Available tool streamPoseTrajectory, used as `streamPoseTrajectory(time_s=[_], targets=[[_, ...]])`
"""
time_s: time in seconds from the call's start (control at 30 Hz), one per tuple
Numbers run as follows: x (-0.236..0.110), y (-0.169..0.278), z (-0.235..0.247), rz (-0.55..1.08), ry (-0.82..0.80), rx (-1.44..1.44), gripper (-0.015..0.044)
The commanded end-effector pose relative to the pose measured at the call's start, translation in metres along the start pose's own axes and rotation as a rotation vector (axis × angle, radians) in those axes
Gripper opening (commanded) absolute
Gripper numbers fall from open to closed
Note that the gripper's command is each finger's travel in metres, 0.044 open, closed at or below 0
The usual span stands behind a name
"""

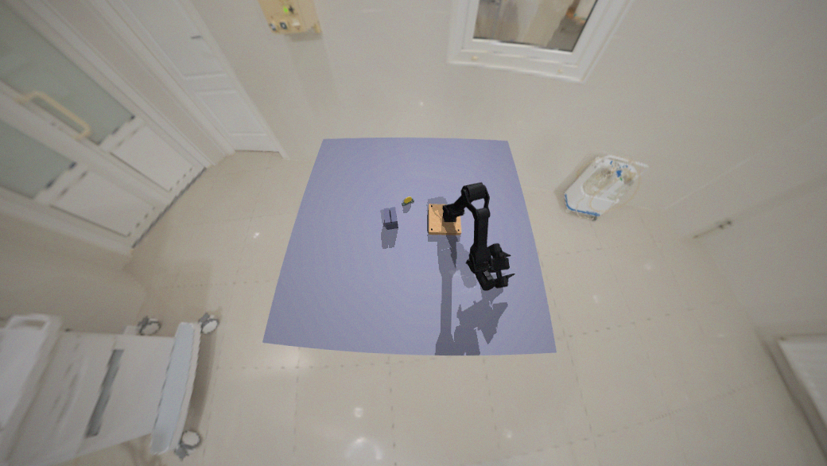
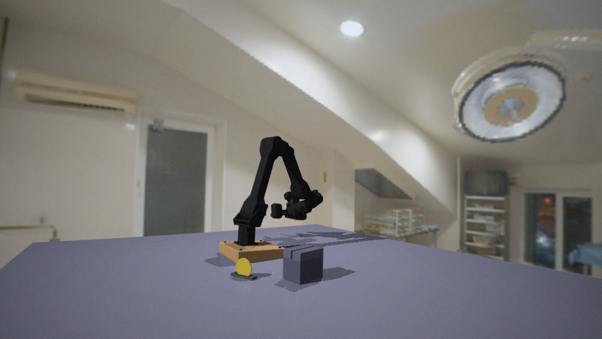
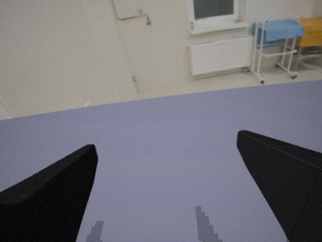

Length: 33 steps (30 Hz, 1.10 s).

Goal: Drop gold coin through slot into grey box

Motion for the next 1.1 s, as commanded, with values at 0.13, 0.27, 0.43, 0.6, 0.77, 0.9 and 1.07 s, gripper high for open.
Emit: streamPoseTrajectory(time_s=[0.13,0.27,0.43,0.6,0.77,0.9,1.07], targets=[[-0.053,0.015,-0.012,0.109,0.171,0.090,0.0269],[-0.116,0.030,-0.014,0.228,0.360,0.207,0.0164],[-0.188,0.039,0.004,0.356,0.581,0.384,0.0161],[-0.258,0.049,0.039,0.474,0.789,0.566,0.0161],[-0.318,0.049,0.092,0.583,0.981,0.744,0.0161],[-0.354,0.043,0.144,0.660,1.119,0.899,0.0161],[-0.381,0.032,0.212,0.682,1.305,1.166,0.0161]])
Point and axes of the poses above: the point midway between the two fingers, 35 mm back from their tips, its own x axis out along the fingers, its own z axis across the jaws, y = z × x, the point moved 8 cm from there along -x, back along the fingers, and after that the axes turned 12 degrees about -x, right-handed, at the moved point
